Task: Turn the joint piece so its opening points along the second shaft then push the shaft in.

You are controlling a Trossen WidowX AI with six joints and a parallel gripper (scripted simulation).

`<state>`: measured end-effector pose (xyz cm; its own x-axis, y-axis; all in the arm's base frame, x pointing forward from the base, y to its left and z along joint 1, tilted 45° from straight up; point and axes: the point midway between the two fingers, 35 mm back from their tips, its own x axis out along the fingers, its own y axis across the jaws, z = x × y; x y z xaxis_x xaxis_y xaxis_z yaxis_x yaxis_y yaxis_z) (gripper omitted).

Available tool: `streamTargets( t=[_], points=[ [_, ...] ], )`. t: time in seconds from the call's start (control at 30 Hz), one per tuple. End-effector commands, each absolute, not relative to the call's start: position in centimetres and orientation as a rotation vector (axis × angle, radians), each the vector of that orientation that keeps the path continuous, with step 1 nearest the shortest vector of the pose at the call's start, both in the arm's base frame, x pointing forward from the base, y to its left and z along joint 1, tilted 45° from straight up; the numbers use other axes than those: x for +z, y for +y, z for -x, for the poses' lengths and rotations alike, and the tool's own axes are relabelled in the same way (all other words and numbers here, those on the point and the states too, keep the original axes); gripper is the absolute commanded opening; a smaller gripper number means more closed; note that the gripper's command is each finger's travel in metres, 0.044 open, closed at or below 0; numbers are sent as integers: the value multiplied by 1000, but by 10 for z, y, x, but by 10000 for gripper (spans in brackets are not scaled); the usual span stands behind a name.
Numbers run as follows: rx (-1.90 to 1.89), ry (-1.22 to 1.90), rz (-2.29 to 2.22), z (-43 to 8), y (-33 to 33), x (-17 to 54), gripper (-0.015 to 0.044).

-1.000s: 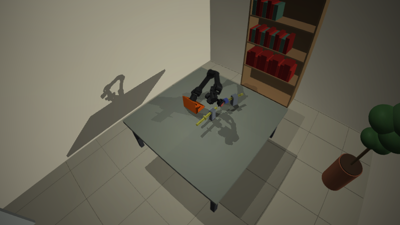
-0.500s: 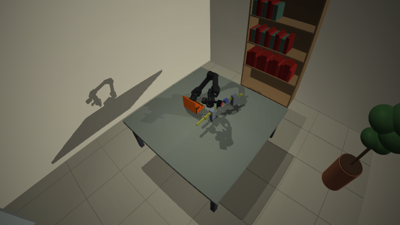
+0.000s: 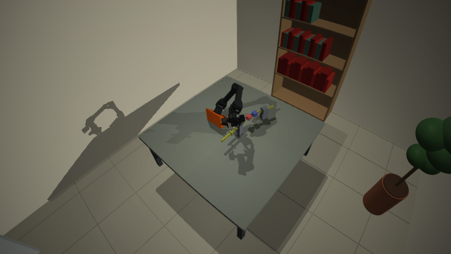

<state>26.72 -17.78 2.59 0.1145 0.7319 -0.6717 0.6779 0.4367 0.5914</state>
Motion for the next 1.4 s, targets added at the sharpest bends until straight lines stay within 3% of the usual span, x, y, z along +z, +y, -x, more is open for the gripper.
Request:
streamTargets(
  t=[0.0,0.63,1.37],
  points=[
    [128,1576,-1172,-264,-191,11,440],
    [501,1416,-669,-248,-245,-49,440],
    [65,1631,-1133,-254,-228,-69,440]
  ],
)
